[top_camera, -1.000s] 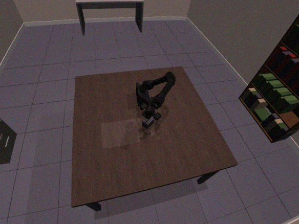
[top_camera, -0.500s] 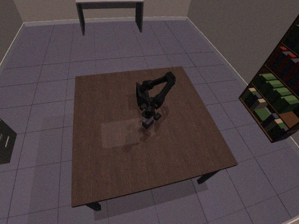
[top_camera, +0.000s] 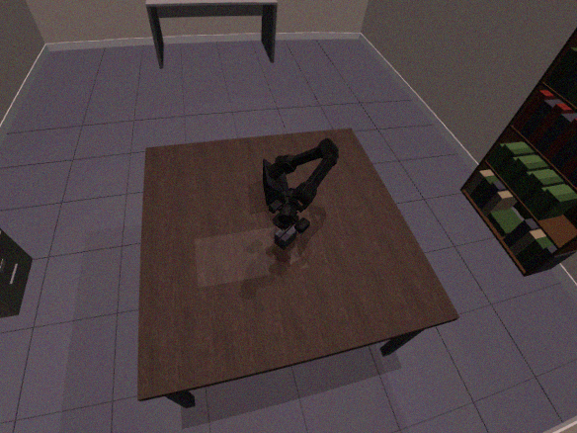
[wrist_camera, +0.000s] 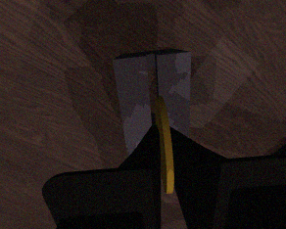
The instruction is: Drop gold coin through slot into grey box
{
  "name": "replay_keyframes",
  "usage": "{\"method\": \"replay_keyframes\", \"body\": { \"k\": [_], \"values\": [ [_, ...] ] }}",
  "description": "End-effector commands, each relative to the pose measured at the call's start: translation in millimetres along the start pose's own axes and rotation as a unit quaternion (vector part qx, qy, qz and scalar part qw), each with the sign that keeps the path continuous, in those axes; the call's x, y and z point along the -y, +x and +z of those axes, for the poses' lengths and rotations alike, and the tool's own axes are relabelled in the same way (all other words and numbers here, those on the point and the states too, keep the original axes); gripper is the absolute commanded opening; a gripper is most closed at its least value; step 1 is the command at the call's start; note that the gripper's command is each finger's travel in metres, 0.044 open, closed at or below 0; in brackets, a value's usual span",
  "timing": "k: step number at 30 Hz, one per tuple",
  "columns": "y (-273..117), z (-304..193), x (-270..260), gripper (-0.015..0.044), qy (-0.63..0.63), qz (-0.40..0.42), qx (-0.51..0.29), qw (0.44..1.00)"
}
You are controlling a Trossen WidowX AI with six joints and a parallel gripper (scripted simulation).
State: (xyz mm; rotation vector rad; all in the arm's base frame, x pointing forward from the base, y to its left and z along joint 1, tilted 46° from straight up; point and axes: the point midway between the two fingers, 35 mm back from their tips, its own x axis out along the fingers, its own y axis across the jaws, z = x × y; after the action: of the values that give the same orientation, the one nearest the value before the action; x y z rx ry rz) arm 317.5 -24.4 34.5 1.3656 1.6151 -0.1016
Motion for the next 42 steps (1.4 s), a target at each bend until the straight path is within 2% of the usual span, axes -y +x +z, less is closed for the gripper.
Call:
{"method": "replay_keyframes", "body": {
  "k": [1, 42],
  "values": [
    [0, 0, -1, 0.0, -0.001, 0.0, 0.0, 1.0],
    [16, 0, 1, 0.0, 0.001, 0.0, 0.0, 1.0]
  ]
}}
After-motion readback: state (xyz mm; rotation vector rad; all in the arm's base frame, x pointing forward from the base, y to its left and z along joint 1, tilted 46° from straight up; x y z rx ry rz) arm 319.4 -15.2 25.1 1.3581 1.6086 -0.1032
